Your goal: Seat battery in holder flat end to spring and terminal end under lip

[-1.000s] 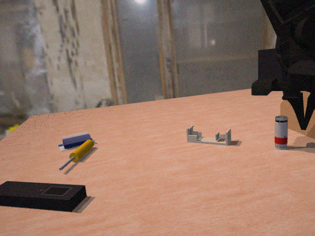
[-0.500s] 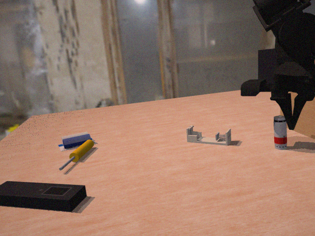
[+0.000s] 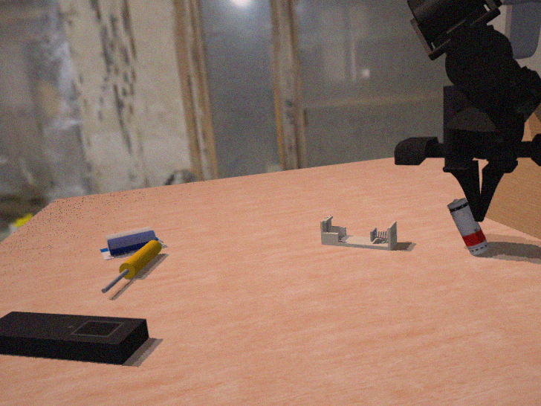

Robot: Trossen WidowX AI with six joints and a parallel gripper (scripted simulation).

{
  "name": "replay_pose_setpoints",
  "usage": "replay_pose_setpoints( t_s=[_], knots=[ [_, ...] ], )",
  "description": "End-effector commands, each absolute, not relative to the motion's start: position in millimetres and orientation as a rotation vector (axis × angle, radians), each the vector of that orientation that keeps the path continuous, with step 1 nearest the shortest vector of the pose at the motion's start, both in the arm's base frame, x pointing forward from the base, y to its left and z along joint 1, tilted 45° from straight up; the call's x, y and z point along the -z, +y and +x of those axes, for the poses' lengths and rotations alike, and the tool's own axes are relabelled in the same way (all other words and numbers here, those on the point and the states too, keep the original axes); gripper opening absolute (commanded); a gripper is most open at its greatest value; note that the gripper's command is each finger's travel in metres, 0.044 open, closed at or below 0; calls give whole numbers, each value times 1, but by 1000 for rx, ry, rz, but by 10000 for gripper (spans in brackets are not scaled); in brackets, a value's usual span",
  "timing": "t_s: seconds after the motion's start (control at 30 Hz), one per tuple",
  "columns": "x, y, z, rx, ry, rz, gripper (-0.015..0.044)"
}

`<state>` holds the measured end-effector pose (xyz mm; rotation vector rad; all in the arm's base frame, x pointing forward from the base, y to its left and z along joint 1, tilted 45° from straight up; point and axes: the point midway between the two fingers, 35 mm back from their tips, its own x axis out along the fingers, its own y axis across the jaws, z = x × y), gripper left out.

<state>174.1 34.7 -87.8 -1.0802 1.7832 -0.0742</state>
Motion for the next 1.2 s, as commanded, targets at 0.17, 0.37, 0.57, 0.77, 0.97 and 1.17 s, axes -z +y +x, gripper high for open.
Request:
replay_pose_setpoints(
  t_s=[0.17,0.37,0.57,0.77,0.97,1.17],
  knots=[
    [79,24,183,78,1782,-1086,0],
    [72,33,185,78,1784,-1082,0],
    [31,69,193,77,1783,-1085,0],
    [20,77,193,78,1783,-1086,0],
    [22,74,192,78,1786,-1092,0],
    [25,69,194,-37,1810,-1181,79]
  ],
)
